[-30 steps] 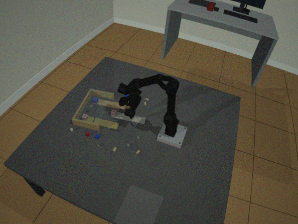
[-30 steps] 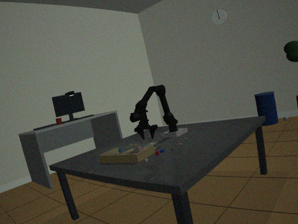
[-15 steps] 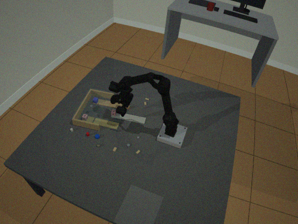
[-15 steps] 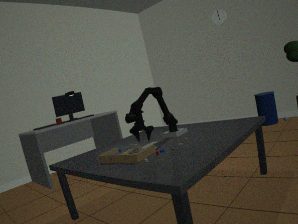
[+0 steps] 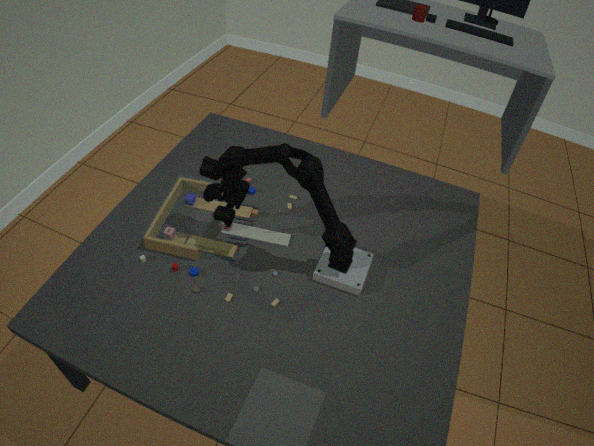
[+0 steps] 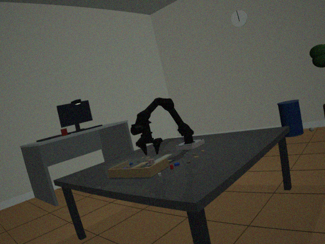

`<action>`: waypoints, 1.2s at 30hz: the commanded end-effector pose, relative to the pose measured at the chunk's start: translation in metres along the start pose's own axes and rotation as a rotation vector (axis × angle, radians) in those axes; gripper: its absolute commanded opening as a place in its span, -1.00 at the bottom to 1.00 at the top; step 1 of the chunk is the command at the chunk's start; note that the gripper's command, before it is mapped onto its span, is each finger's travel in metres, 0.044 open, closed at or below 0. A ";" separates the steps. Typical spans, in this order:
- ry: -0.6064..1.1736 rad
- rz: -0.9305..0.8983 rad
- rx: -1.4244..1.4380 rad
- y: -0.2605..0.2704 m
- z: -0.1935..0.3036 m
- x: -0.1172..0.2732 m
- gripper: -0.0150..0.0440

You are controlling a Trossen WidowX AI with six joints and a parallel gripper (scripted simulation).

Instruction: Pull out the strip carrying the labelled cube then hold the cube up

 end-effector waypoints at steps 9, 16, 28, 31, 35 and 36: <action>-0.003 0.003 -0.002 0.001 -0.022 0.000 0.56; -0.003 0.003 -0.002 0.001 -0.023 -0.012 0.36; -0.003 0.003 -0.002 0.000 -0.023 -0.031 0.36; -0.003 0.003 -0.002 0.000 -0.023 -0.036 0.36; -0.003 0.003 -0.002 0.000 -0.023 -0.043 0.36; -0.003 0.003 -0.002 0.000 -0.022 -0.044 0.36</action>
Point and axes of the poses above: the point midway between the two fingers, 35 mm back from their tips, its own x axis back along the fingers, its own y axis across the jaws, z = x × y, the point moved 2 cm from there along x, back along the fingers, and after that the axes turned 2 degrees about x, right-handed, at the moved point
